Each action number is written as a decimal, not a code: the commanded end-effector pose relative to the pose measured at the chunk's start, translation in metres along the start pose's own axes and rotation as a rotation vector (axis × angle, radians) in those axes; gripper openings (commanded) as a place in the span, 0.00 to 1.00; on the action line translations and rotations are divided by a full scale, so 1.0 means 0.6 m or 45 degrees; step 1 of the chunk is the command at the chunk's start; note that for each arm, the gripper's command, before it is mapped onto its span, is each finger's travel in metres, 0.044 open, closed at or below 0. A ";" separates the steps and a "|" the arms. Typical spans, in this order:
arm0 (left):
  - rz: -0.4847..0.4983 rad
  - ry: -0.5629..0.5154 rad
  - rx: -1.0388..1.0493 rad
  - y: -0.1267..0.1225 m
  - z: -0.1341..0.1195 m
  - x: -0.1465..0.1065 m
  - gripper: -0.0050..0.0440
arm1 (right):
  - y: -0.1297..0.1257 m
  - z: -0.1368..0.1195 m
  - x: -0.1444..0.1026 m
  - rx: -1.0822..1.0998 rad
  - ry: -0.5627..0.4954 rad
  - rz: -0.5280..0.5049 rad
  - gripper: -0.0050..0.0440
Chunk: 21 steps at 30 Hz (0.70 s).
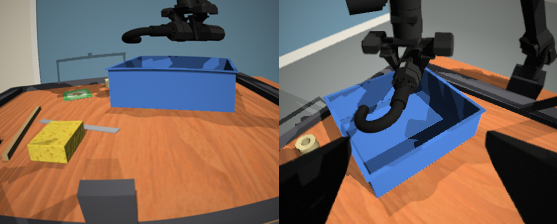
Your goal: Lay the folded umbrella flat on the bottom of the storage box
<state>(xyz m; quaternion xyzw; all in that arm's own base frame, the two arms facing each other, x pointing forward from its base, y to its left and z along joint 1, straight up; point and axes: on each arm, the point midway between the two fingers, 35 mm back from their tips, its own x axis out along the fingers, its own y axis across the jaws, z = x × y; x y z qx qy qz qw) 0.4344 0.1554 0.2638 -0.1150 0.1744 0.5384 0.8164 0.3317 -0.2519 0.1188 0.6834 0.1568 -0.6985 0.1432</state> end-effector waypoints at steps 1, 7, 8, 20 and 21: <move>-0.010 -0.015 -0.027 0.002 0.015 -0.008 0.92 | 0.007 -0.002 -0.051 -0.025 0.058 0.092 0.00; -0.010 -0.015 -0.027 0.002 0.015 -0.008 0.92 | 0.003 -0.001 -0.033 -0.024 0.046 0.073 0.00; -0.010 -0.015 -0.027 0.002 0.015 -0.008 0.92 | 0.003 -0.001 -0.030 -0.024 0.046 0.072 0.00; -0.010 -0.015 -0.027 0.002 0.015 -0.008 0.92 | 0.007 -0.004 0.017 -0.023 0.036 0.054 0.00; -0.010 -0.015 -0.027 0.002 0.015 -0.008 0.92 | 0.007 -0.004 0.019 -0.023 0.036 0.054 0.00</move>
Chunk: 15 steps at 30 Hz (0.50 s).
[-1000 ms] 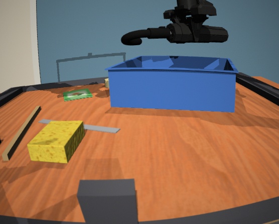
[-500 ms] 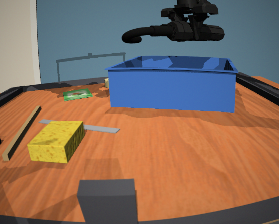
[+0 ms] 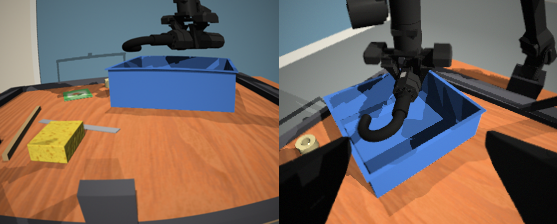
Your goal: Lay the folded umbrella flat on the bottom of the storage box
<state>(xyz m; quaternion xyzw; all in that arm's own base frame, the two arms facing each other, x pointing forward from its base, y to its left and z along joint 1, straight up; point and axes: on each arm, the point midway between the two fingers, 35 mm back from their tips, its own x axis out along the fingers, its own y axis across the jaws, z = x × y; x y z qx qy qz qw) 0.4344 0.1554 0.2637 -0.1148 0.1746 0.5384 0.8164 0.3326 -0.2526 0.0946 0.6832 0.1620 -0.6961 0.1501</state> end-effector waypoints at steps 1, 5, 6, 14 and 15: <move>-0.011 -0.015 -0.028 0.002 0.015 -0.008 0.92 | 0.006 -0.003 -0.024 -0.001 0.036 0.056 0.00; -0.011 -0.015 -0.028 0.002 0.015 -0.008 0.92 | 0.011 -0.006 -0.032 -0.001 0.045 0.074 0.00; -0.011 -0.015 -0.028 0.002 0.015 -0.008 0.92 | 0.011 -0.006 -0.034 -0.001 0.044 0.071 0.00; -0.011 -0.015 -0.028 0.002 0.015 -0.008 0.92 | 0.007 -0.004 0.007 -0.001 0.027 0.038 0.00; -0.011 -0.015 -0.028 0.002 0.015 -0.008 0.92 | 0.007 -0.004 0.007 -0.001 0.027 0.038 0.00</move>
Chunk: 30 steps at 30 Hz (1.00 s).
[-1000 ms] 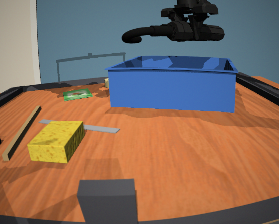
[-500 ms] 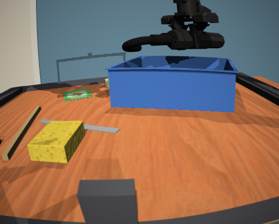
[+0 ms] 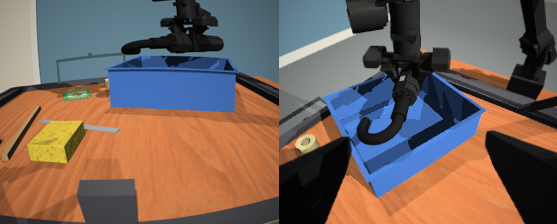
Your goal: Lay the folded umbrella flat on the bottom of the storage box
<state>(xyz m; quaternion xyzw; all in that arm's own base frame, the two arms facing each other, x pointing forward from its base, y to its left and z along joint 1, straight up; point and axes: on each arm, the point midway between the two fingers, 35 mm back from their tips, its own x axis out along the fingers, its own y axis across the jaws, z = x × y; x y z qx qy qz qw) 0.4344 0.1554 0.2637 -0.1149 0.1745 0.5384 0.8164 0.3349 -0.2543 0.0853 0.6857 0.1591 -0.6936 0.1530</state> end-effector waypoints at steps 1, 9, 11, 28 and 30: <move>-0.011 -0.015 -0.028 0.002 0.015 -0.008 0.92 | 0.003 -0.002 -0.008 -0.001 0.027 0.038 0.00; -0.011 -0.015 -0.028 0.002 0.015 -0.008 0.92 | 0.005 -0.003 0.054 -0.001 0.024 0.032 0.00; -0.011 -0.015 -0.028 0.002 0.015 -0.008 0.92 | 0.005 -0.004 0.059 -0.001 0.027 0.038 0.00; -0.011 -0.015 -0.028 0.002 0.015 -0.008 0.92 | 0.006 -0.004 0.070 -0.001 0.027 0.038 0.00; -0.011 -0.015 -0.028 0.002 0.015 -0.008 0.92 | 0.005 -0.003 0.088 -0.001 0.017 0.020 0.00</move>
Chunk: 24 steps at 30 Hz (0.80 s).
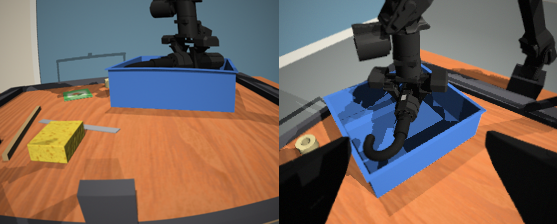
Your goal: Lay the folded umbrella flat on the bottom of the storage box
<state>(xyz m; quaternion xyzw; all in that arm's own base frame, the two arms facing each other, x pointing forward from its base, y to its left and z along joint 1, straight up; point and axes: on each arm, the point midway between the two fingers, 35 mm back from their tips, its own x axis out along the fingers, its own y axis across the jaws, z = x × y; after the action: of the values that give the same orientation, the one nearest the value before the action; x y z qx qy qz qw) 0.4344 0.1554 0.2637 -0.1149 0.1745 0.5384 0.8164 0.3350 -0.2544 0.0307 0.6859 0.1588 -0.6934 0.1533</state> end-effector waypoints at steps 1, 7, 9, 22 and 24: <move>-0.011 -0.015 -0.028 0.002 0.015 -0.008 0.92 | 0.003 -0.003 0.001 -0.001 0.016 0.018 0.00; -0.011 -0.015 -0.028 0.002 0.015 -0.008 0.92 | 0.004 -0.003 0.029 -0.001 0.016 0.018 0.00; -0.011 -0.015 -0.028 0.002 0.015 -0.008 0.92 | 0.004 -0.003 0.045 -0.001 0.016 0.018 0.00; -0.011 -0.015 -0.028 0.002 0.015 -0.008 0.92 | 0.014 -0.008 0.083 0.000 0.029 0.051 0.00; -0.011 -0.015 -0.028 0.002 0.015 -0.008 0.92 | 0.014 -0.008 0.083 0.000 0.029 0.051 0.00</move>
<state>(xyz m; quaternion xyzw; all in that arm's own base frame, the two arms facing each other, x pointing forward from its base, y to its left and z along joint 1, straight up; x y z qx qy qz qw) 0.4344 0.1554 0.2637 -0.1149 0.1745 0.5384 0.8164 0.3361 -0.2547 -0.0322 0.6872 0.1585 -0.6921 0.1537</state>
